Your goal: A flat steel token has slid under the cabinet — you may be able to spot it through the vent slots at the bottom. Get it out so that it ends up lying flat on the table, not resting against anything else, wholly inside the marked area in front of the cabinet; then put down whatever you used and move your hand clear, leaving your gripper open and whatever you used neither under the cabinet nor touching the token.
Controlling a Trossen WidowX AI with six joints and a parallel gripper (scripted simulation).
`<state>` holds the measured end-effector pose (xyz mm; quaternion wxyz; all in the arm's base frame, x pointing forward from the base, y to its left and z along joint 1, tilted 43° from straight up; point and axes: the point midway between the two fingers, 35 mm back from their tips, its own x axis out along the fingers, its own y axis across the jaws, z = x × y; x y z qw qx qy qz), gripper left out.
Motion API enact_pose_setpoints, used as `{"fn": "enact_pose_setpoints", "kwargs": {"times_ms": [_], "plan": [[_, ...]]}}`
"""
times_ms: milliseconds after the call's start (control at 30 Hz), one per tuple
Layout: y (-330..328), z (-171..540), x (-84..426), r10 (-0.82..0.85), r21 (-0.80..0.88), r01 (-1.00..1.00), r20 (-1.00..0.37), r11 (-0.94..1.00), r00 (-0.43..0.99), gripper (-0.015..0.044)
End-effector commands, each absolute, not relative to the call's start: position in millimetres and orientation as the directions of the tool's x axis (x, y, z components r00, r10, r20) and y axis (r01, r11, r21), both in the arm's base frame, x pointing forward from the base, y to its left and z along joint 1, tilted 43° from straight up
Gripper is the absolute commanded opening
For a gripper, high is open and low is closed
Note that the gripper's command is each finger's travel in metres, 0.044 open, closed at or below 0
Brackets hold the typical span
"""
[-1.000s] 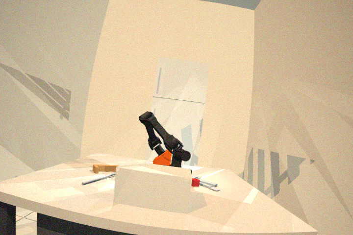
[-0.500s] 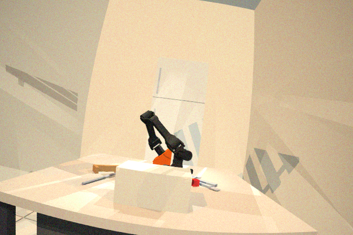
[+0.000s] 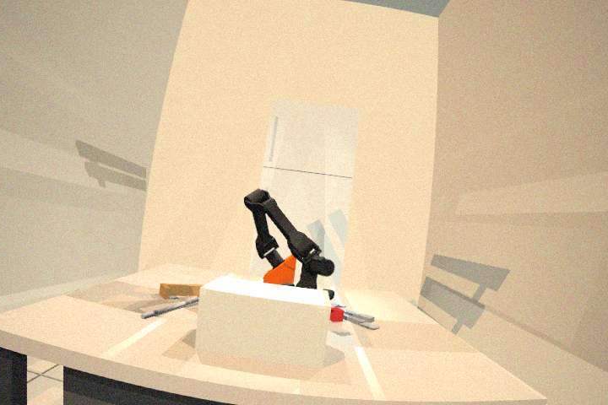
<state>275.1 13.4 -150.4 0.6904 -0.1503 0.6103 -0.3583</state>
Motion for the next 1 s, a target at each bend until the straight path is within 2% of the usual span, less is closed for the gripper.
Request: {"fn": "enact_pose_setpoints", "kwargs": {"times_ms": [0,567,967], "plan": [[14.8,-153.0,264.9,-0.680,-0.648,0.309,-0.733,0.696,-0.006,0.0000],[24.4,-161.4,236.2,-0.680,-0.648,0.308,-0.733,0.696,-0.006,0.0000],[30.4,-162.4,238.1,-0.679,-0.647,0.307,-0.734,0.698,-0.005,0.0000]]}}
